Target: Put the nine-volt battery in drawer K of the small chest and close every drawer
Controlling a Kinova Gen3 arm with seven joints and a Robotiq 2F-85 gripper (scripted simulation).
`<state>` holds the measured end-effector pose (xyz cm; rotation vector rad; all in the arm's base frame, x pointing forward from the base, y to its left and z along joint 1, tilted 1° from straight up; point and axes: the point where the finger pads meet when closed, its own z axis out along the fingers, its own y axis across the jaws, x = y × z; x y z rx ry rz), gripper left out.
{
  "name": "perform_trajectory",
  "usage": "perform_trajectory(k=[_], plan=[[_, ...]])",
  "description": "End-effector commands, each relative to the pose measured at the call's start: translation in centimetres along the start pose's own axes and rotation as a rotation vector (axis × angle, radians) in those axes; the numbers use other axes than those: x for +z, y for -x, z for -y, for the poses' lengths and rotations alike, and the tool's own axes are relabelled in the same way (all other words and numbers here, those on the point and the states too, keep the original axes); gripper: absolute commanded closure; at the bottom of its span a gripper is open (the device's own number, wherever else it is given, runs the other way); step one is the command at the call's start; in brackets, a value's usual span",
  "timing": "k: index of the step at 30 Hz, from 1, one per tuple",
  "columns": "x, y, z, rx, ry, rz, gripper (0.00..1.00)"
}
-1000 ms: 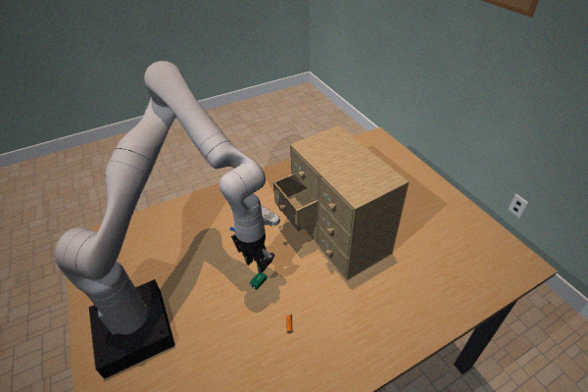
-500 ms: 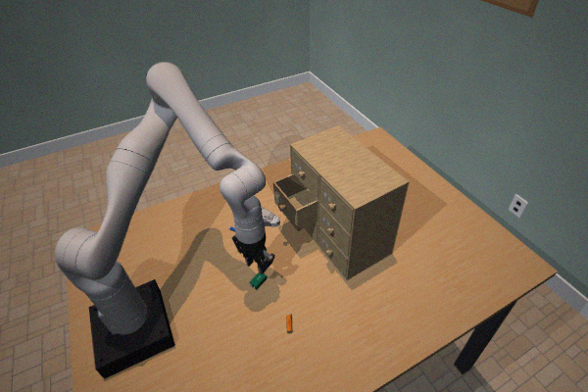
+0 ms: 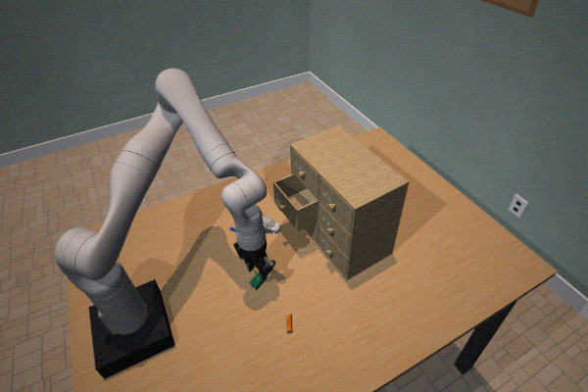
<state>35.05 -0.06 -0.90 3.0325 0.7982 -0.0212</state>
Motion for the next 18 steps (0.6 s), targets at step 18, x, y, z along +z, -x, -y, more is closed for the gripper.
perform_trajectory(k=[18], plan=[[1.38, 0.37, -0.18, 0.005, 0.001, 0.009, 0.58]])
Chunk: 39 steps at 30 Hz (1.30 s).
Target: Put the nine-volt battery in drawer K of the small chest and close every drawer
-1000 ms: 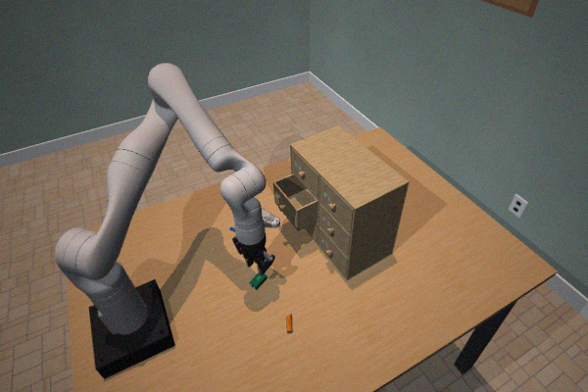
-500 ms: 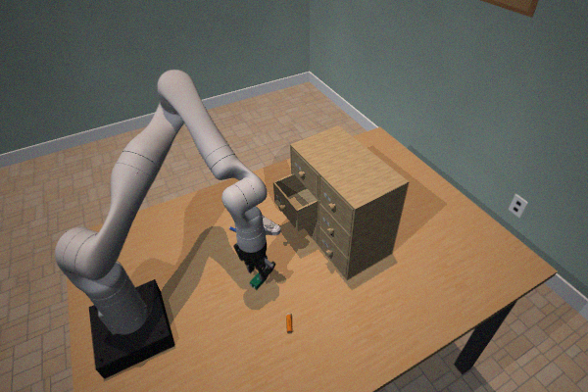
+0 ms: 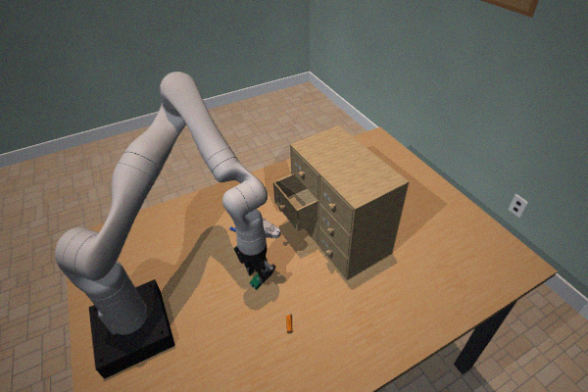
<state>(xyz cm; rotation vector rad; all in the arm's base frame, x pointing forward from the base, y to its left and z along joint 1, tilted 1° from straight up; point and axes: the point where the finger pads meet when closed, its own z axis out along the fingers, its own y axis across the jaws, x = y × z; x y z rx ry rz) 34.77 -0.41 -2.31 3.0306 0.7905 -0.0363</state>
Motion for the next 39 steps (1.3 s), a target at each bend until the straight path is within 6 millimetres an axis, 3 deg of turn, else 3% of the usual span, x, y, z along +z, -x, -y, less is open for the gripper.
perform_trajectory(k=[1, 22, 31, 39], plan=[[0.0, 0.0, 0.0, 0.0, 0.0, -0.001, 0.58], [0.3, 0.0, 0.0, 0.0, 0.0, -0.001, 0.58], [2.2, 0.0, 0.0, 0.0, 0.0, -0.001, 0.58], [2.4, 0.0, 0.0, 0.0, 0.0, -0.001, 0.58]])
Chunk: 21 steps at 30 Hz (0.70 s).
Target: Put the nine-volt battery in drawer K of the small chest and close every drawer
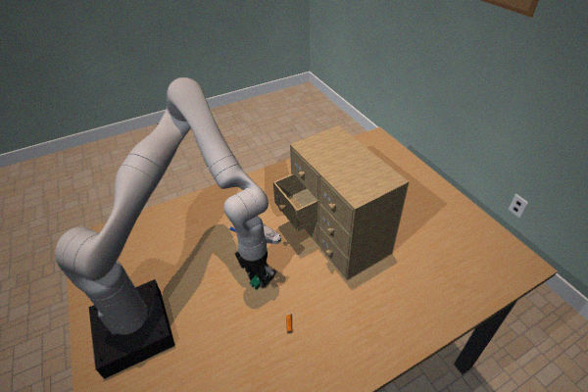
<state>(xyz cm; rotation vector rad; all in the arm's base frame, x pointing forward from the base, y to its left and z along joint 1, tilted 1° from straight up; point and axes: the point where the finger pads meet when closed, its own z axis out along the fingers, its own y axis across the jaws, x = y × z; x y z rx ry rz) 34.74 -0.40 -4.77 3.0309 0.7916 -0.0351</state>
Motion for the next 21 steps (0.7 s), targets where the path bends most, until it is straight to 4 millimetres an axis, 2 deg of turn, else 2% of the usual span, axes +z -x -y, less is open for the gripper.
perform_trajectory(k=[1, 18, 19, 21], plan=[[-0.01, 0.01, -0.05, 0.001, 0.001, 0.0, 0.58], [-0.01, 0.01, -0.05, 0.001, 0.001, 0.0, 0.58], [-0.01, 0.01, -0.05, 0.001, 0.001, 0.0, 0.77], [-0.01, 0.01, -0.05, 0.001, 0.001, 0.0, 0.77]])
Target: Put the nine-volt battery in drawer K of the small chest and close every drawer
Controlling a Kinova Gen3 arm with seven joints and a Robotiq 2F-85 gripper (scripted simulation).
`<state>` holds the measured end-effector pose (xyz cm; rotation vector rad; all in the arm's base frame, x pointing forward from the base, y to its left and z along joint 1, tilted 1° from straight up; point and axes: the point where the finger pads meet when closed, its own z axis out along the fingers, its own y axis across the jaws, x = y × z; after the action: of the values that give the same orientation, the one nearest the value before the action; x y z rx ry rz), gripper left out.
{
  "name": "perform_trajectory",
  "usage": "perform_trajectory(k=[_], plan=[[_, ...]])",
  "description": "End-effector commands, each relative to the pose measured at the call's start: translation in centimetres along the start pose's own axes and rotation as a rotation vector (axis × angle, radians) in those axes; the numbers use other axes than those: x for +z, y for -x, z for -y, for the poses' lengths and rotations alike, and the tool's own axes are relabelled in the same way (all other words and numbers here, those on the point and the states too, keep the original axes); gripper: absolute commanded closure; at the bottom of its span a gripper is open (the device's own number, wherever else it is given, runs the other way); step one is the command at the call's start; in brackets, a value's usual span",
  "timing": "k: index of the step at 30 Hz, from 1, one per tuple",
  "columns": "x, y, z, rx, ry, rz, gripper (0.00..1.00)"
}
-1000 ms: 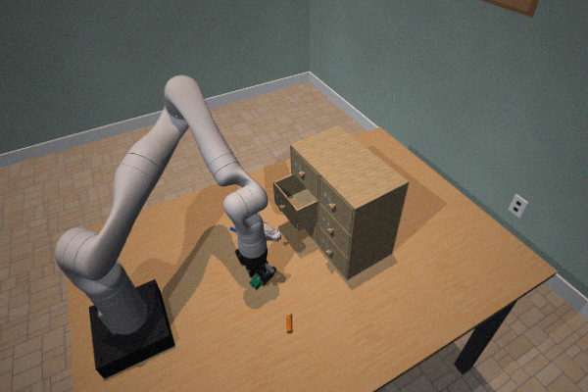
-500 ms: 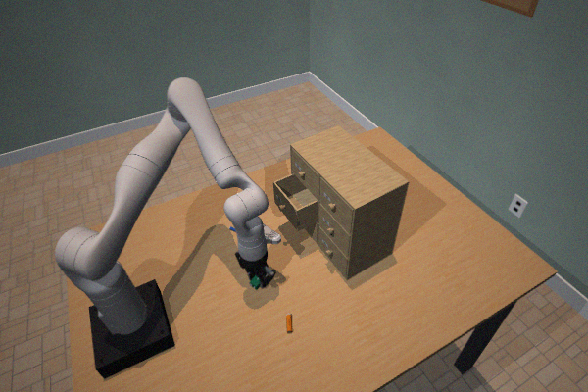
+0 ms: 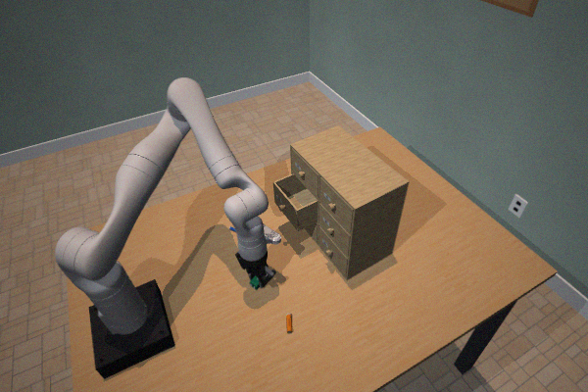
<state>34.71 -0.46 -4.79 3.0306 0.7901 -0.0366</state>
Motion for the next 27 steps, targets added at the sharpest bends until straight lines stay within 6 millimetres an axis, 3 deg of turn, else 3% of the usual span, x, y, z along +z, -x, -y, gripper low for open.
perform_trajectory(k=[1, 20, 27], plan=[[0.0, 0.0, 0.0, 0.0, 0.0, -0.001, 0.77], [-0.1, 0.0, 0.0, 0.0, 0.0, -0.001, 0.77], [-1.8, 0.0, 0.0, 0.0, 0.0, -0.001, 0.77]])
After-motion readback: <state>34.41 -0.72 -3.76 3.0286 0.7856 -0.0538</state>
